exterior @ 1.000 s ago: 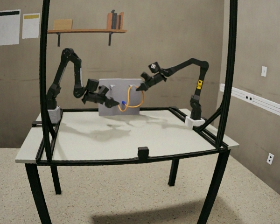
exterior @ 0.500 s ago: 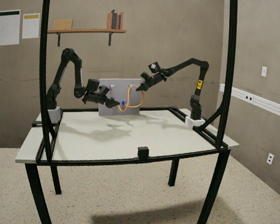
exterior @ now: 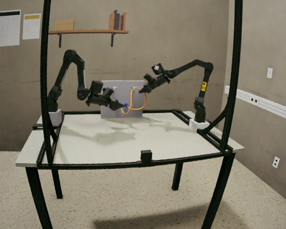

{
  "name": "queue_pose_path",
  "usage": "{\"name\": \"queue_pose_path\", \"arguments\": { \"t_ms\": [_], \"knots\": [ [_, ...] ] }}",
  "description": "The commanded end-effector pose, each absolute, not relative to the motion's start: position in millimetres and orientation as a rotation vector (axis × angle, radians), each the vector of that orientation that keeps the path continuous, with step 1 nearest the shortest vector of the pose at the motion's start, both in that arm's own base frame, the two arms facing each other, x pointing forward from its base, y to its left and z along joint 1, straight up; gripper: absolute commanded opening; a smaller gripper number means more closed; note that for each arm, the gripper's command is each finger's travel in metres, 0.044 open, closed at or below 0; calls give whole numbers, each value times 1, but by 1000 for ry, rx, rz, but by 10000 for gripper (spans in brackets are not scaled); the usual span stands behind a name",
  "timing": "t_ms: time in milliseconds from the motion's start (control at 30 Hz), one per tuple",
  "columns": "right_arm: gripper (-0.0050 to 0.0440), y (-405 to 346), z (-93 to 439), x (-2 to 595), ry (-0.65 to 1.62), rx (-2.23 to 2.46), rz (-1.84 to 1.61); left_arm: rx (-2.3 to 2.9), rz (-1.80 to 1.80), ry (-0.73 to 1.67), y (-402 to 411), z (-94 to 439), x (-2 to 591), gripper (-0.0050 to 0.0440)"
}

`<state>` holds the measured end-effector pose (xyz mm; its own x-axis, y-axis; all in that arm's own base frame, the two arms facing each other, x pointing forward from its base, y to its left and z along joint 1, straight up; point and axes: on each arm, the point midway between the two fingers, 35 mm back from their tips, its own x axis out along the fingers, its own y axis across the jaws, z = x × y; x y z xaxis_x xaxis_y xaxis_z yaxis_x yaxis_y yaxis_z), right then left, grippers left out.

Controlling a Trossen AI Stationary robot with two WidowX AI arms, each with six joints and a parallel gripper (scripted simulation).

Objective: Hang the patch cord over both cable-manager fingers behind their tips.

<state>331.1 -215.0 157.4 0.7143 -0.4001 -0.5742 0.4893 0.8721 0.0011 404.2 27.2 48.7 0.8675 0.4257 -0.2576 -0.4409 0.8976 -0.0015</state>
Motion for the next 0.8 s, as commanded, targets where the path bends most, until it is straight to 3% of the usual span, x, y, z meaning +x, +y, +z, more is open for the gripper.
{"name": "queue_pose_path", "arguments": {
  "t_ms": [0, 767],
  "knots": [
    [25, -216, 167, 332, 573, 147, -497, -64, 452, 243, 28, 53, 412, 440],
    [25, -216, 167, 332, 573, 147, -497, -64, 452, 241, 32, 54, 442, 440]
  ]
}}
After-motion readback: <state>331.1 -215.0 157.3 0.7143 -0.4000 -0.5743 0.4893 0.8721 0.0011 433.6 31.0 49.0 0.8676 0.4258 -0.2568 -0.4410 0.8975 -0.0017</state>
